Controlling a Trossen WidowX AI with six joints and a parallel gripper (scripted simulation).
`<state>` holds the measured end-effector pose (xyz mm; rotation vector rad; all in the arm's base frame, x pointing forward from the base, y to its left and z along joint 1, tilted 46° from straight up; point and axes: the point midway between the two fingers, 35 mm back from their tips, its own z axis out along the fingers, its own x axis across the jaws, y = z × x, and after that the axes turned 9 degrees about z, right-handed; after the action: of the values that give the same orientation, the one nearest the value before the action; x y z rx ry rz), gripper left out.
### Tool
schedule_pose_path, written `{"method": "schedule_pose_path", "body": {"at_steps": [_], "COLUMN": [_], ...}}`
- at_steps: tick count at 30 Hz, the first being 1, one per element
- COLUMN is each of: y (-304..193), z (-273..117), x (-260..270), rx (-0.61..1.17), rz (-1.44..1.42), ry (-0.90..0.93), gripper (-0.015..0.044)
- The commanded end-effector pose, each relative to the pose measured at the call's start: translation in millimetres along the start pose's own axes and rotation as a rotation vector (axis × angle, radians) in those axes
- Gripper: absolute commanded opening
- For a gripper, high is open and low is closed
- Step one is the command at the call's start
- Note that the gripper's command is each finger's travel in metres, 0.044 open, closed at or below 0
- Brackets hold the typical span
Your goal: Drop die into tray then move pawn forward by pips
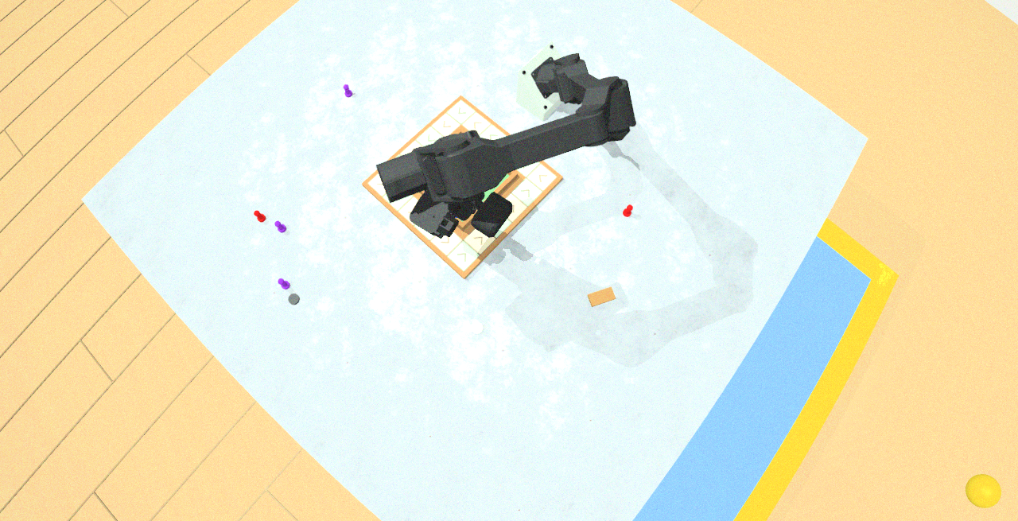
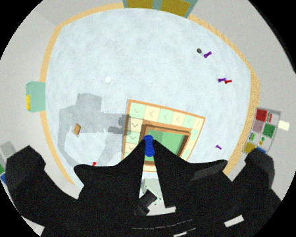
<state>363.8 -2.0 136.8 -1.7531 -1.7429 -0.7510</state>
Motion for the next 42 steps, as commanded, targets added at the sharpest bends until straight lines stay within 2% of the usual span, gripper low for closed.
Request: {"method": "schedule_pose_path", "body": {"at_steps": [1,36,42], "y": [-11.2,-111.5,-113.5], "z": [8.0,64.9,70.6], "x": [4.9,29.3,29.3], "rx": [0.009,0.025,0.025], "rz": [-0.002,-0.080,-0.082], "ry": [0.002,-0.001,-0.001], "gripper": [0.0000,0.0000,0.0000]}}
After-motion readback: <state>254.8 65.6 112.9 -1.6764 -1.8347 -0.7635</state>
